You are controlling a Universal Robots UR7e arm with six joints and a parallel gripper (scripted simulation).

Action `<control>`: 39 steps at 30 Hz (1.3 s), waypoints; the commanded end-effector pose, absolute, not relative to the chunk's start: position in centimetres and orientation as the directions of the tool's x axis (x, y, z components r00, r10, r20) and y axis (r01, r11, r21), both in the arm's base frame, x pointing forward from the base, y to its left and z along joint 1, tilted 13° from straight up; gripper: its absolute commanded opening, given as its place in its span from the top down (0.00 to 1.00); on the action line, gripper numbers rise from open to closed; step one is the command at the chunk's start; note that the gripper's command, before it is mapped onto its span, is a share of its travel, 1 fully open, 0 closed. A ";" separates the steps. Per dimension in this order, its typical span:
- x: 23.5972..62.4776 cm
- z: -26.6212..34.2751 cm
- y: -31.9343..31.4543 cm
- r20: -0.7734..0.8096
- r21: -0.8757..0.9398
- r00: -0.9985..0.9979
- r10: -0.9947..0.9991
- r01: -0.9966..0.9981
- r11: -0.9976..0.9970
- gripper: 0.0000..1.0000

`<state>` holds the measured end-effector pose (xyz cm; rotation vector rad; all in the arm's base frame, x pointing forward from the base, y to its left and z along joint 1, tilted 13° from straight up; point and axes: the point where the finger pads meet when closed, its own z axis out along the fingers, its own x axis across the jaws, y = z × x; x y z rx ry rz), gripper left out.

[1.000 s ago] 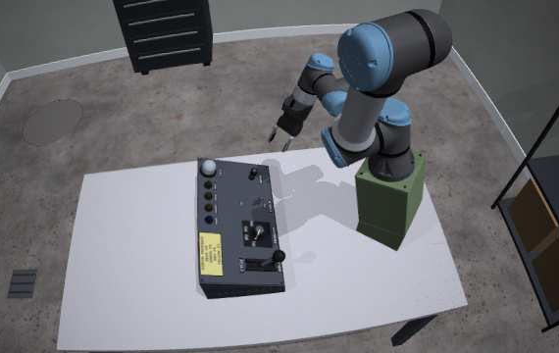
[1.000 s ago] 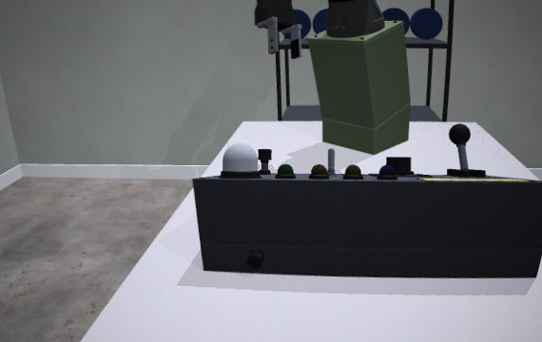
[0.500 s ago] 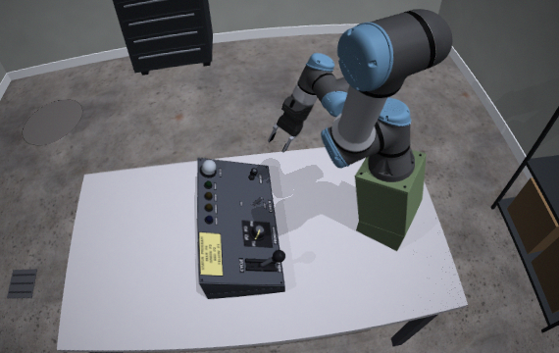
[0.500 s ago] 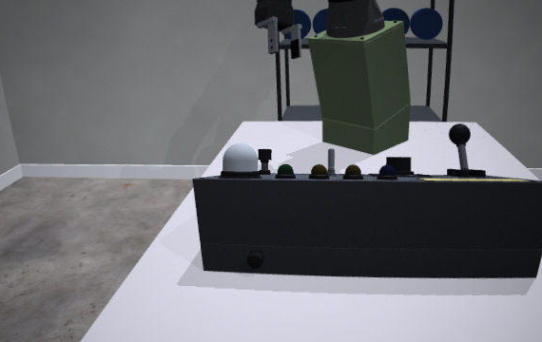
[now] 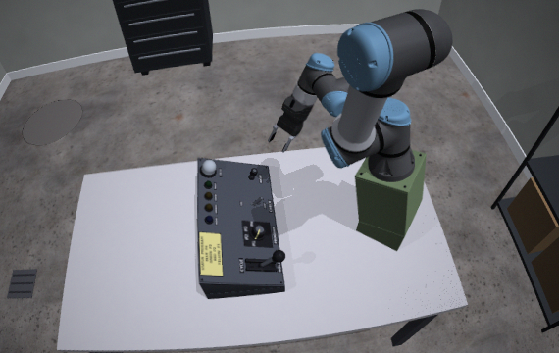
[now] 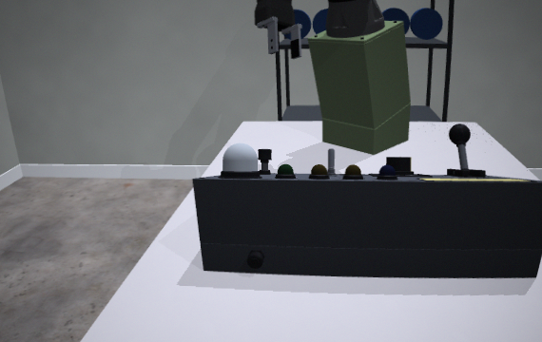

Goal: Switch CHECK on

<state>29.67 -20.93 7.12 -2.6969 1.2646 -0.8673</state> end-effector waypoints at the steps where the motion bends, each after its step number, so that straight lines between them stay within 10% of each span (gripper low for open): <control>1: 29.7 7.2 -20.9 0.471 -0.262 0.512 -0.719 -0.697 -0.667 0.00; 39: 29.2 8.0 -20.7 0.471 -0.262 0.512 -0.719 -0.697 -0.667 0.00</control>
